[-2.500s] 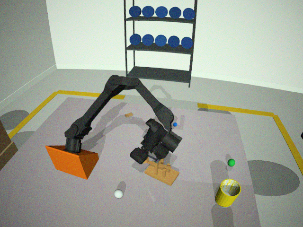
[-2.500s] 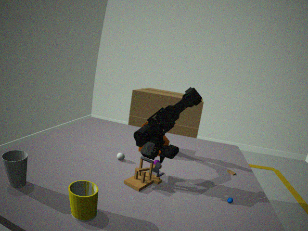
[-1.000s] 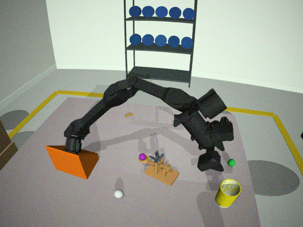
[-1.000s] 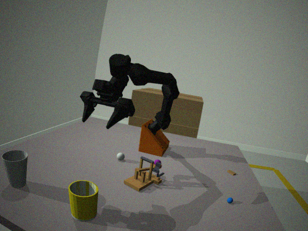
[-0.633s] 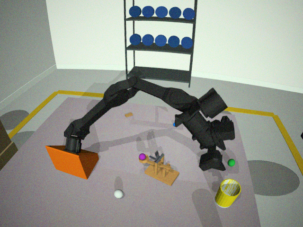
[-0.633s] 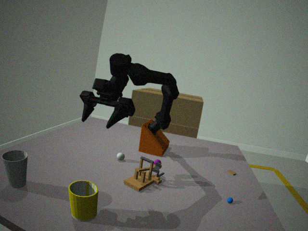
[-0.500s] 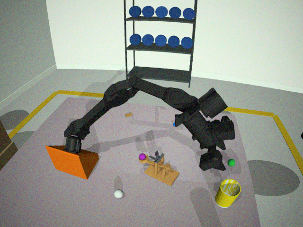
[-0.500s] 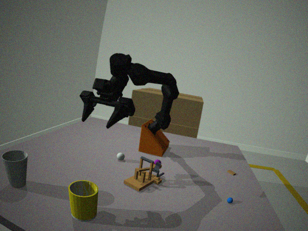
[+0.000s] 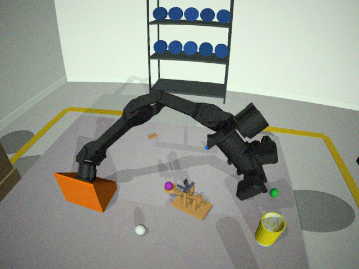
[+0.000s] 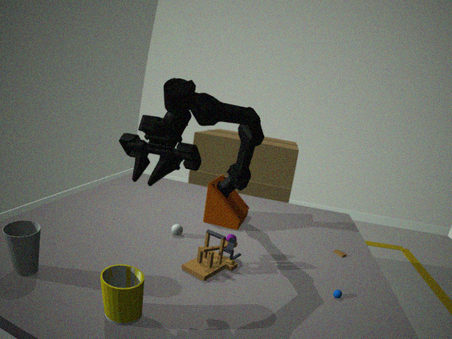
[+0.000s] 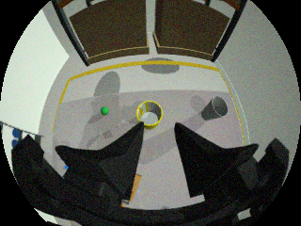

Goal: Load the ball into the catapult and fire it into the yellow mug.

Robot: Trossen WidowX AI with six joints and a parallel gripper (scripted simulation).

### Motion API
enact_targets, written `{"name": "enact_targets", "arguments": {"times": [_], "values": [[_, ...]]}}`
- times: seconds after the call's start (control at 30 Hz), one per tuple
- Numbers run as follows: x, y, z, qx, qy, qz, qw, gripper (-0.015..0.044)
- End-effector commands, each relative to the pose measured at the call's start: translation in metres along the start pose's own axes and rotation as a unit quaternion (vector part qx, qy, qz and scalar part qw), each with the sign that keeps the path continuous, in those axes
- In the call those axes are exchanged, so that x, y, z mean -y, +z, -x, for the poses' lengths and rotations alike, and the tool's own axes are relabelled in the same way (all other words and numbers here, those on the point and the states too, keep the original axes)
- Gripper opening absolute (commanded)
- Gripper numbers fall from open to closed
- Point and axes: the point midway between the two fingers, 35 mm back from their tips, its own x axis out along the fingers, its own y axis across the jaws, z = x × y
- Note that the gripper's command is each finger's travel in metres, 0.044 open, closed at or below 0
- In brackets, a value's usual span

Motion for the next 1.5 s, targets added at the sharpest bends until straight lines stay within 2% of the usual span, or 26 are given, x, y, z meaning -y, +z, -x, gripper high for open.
{"name": "enact_targets", "arguments": {"times": [0.0, 0.1, 0.47, 1.0, 1.47], "values": [[-0.001, 0.000, 0.000, 0.000, 0.002, -0.003, 1.000, 0.0072], [-0.001, 0.000, 0.000, 0.000, 0.002, -0.003, 1.000, 0.0000], [-0.007, -0.006, -0.003, -0.011, -0.004, 0.009, 1.000, 0.0000], [-0.070, -0.080, -0.023, -0.136, -0.049, 0.152, 0.978, 0.0000], [-0.117, -0.150, -0.015, -0.258, -0.065, 0.292, 0.919, 0.0000]]}}
